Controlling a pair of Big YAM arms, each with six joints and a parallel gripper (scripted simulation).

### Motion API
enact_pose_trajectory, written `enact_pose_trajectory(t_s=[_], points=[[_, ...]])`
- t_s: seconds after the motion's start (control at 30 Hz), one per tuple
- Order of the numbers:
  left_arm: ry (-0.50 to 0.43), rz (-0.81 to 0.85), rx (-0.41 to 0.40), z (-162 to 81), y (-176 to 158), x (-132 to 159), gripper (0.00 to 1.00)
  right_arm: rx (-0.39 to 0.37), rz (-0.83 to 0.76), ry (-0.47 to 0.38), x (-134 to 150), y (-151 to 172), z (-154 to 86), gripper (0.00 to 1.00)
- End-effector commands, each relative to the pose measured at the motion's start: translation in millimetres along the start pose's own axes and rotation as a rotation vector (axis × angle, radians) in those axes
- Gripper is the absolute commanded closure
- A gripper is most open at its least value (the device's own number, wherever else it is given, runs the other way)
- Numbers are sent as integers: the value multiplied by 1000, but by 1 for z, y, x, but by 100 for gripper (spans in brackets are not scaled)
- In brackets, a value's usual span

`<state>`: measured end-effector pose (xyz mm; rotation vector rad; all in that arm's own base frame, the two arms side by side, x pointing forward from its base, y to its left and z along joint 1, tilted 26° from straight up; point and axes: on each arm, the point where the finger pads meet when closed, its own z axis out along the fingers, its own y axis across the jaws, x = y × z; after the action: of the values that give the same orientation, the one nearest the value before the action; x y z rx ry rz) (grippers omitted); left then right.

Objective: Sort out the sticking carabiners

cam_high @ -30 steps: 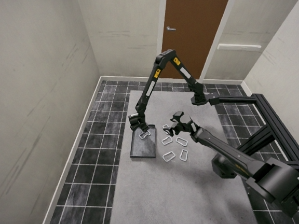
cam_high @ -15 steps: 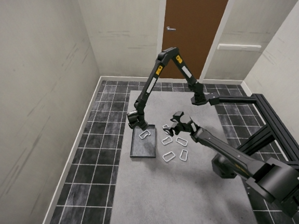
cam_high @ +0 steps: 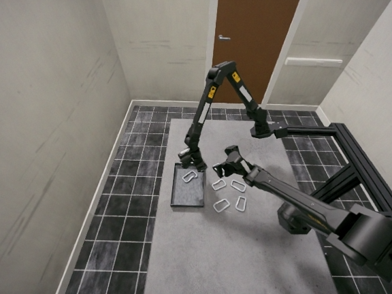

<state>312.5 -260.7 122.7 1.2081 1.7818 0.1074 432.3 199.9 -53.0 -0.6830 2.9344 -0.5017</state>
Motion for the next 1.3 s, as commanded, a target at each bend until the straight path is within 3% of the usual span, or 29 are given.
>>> enact_pose_trajectory(t_s=[0.0, 0.1, 0.17, 0.23, 0.37, 0.67, 0.77, 0.97, 1.17, 1.27], points=[[8, 148, 47, 1, 20, -24, 0, -4, 235, 17, 17, 12, -10, 17], [19, 201, 117, 0, 17, -22, 0, 10, 336, 22, 31, 15, -6, 17], [19, 201, 117, 0, 17, -22, 0, 10, 336, 22, 31, 15, -6, 17], [30, 238, 159, 1, 15, -19, 0, 14, 432, 13, 30, 12, 0, 17], [30, 314, 270, -6, 12, -17, 0, 48, 597, 3, 59, 24, 12, 17], [11, 398, 447, -21, 8, -15, 0, 66, 919, -99, 83, 28, 28, 17], [13, 405, 465, -20, 6, -13, 0, 54, 974, -116, 75, 25, 27, 17], [-16, 429, 552, -33, 5, -15, 0, 37, 1230, -145, 109, 25, 56, 17], [-32, 411, 580, -37, 2, -21, 0, -42, 1463, -188, 117, 24, 68, 17], [-31, 410, 581, -37, 2, -20, 0, -71, 1506, -203, 117, 24, 67, 17]])
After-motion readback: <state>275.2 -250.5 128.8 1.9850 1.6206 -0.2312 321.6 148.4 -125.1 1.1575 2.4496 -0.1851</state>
